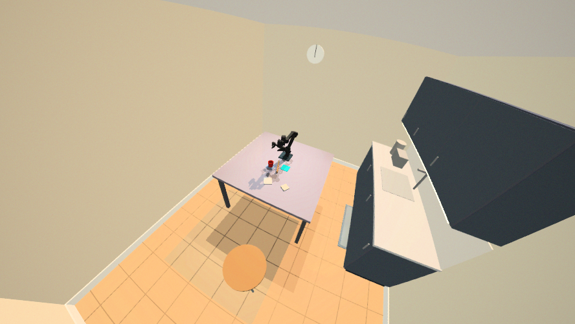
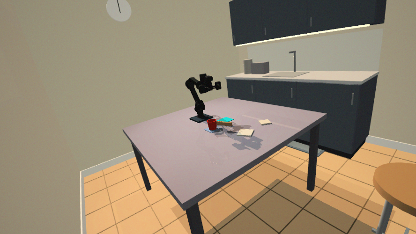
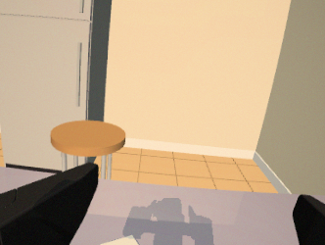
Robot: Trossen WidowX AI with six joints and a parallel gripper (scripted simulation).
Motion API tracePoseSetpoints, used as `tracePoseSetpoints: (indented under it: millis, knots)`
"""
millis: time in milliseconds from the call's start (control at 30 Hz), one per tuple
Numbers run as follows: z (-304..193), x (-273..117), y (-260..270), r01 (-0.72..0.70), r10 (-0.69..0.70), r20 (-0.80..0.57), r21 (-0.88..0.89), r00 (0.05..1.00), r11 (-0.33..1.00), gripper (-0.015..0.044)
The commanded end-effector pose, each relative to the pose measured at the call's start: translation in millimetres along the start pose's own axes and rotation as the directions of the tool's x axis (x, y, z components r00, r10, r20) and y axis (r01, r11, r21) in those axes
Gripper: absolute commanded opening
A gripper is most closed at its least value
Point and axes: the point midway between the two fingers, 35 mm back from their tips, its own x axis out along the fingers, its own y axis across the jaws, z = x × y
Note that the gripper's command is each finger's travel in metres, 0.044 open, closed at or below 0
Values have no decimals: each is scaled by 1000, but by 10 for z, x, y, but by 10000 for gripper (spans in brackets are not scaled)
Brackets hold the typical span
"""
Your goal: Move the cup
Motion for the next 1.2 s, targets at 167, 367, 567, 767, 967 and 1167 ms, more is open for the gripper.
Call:
tracePoseSetpoints:
  millis: [167,367,567,767,967,1167]
  knots:
    - [-657,287,-160,-97,-44,-406,-321,913,942,242]
    - [-1414,211,-349,-540,-60,-826,-420,561,730,148]
    - [-1806,-117,-467,-900,-14,-995,-98,102,425,148]
    - [-1834,-192,-462,-926,1,-1000,-8,9,378,148]
    - [-1834,-192,-462,-926,1,-1000,-8,9,378,148]
    - [-1833,-169,-459,-926,1,-1000,-8,9,378,148]
